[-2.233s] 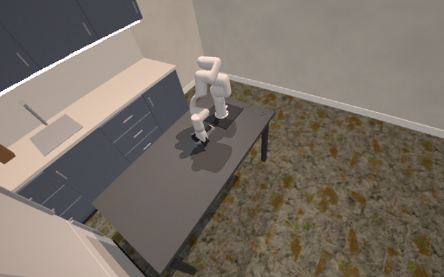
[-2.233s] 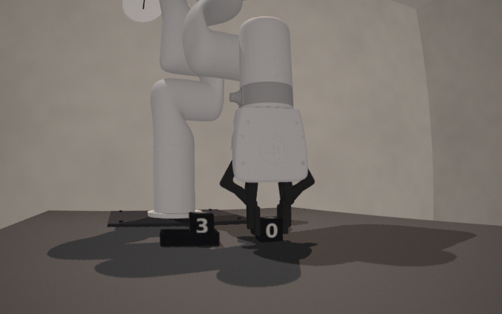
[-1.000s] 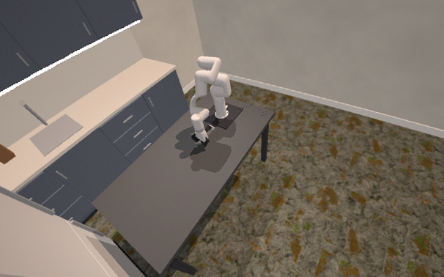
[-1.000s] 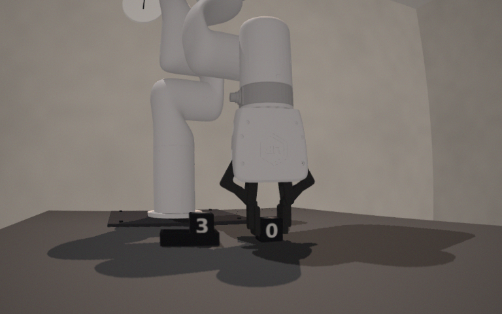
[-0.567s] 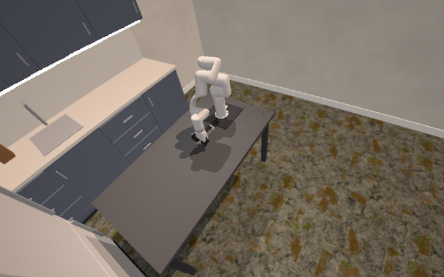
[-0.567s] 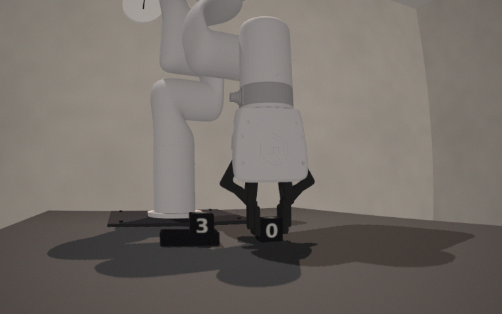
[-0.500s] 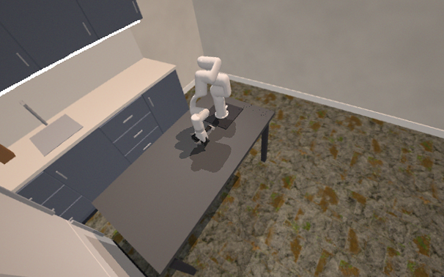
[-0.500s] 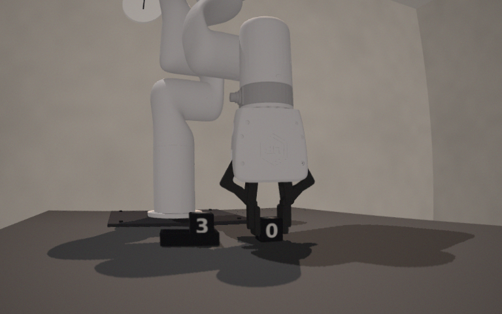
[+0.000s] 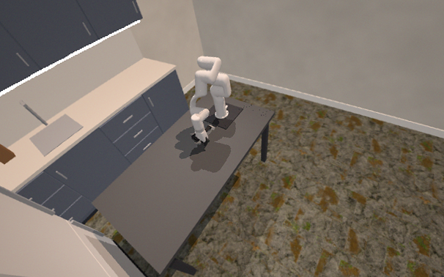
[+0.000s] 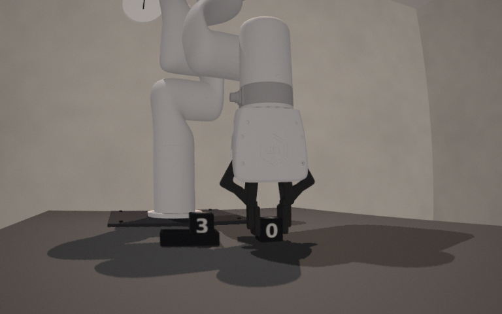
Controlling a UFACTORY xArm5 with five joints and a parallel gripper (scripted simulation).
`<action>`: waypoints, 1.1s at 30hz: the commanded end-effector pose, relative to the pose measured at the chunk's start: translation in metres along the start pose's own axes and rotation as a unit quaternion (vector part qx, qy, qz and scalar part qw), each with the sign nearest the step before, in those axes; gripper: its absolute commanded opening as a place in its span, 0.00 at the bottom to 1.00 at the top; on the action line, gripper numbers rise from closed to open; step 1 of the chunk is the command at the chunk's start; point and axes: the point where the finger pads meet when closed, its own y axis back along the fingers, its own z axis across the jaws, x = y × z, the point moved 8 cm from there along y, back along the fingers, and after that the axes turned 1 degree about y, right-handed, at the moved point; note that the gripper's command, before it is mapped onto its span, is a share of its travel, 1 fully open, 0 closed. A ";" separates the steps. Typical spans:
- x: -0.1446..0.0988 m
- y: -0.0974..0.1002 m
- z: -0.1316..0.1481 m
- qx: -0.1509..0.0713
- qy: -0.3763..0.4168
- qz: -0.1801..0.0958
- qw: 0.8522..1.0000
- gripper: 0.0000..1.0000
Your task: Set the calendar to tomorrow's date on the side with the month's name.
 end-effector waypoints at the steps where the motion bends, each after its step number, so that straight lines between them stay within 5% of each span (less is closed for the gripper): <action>1: -0.001 0.001 0.000 -0.001 0.000 -0.001 1.000 0.37; 11: -0.001 0.001 0.000 -0.001 0.000 -0.001 1.000 0.49; 24: -0.001 0.002 0.000 -0.001 0.000 -0.002 1.000 0.49; 33: -0.001 0.029 0.000 -0.001 0.000 -0.002 1.000 0.49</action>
